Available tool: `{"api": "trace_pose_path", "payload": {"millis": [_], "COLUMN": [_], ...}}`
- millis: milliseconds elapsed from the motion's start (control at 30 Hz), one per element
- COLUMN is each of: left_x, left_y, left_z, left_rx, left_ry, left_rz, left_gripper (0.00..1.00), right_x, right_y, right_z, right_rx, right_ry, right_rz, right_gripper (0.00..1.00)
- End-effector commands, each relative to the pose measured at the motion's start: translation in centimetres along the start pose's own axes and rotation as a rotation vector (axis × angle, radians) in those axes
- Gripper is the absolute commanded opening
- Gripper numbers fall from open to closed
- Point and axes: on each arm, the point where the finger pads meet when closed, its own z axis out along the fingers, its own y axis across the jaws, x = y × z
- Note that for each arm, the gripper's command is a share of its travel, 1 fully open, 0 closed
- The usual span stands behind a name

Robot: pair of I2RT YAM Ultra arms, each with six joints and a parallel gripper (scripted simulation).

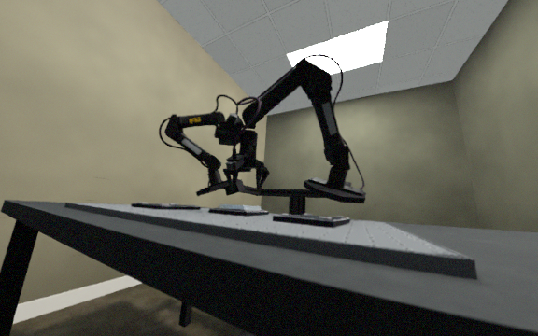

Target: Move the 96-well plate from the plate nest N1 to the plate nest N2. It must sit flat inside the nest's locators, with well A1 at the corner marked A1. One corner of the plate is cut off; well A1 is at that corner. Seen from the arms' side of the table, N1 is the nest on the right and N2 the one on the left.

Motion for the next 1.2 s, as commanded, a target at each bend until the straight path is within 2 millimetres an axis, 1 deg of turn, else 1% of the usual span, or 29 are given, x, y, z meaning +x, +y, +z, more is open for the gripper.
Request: {"api": "trace_pose_path", "payload": {"millis": [0,233,367,467,700,833,900,933,1000,1167], "left_x": [-0.7,-1.2,-1.3,-1.1,-1.0,-0.8,-0.8,-1.1,-0.7,-0.8], "left_y": [-0.7,-1.2,-1.4,-1.0,-1.1,-0.6,-0.6,-1.1,-0.8,-0.6], "left_z": [-0.8,0.4,0.5,1.4,2.4,3.2,3.2,2.9,3.6,4.5], "left_rx": [0.020,0.027,0.032,0.017,0.018,0.008,0.008,0.024,0.009,0.006], "left_ry": [-0.013,-0.020,-0.024,-0.016,-0.018,-0.012,-0.012,-0.022,-0.013,-0.012], "left_rz": [-0.015,-0.012,-0.009,-0.008,-0.004,-0.004,-0.004,-0.006,0.002,-0.004], "left_gripper": [1.00,1.00,1.00,1.00,1.00,1.00,1.00,1.00,1.00,1.00], "right_x": [-1.0,-1.0,-1.0,-1.0,-1.0,-1.0,-1.0,-1.0,-1.0,-1.0], "right_y": [-0.5,-0.5,-0.5,-0.5,-0.5,-0.5,-0.5,-0.5,-0.5,-0.5], "right_z": [-0.7,-0.7,-0.7,-0.7,-0.7,-0.7,-0.7,-0.7,-0.7,-0.7], "right_rx": [0.023,0.023,0.023,0.023,0.023,0.023,0.023,0.023,0.023,0.023], "right_ry": [-0.029,-0.029,-0.029,-0.029,-0.029,-0.029,-0.029,-0.029,-0.029,-0.029], "right_rz": [0.022,0.022,0.022,0.022,0.022,0.022,0.022,0.022,0.022,0.022], "right_gripper": [1.00,1.00,1.00,1.00,1.00,1.00,1.00,1.00,1.00,1.00]}}
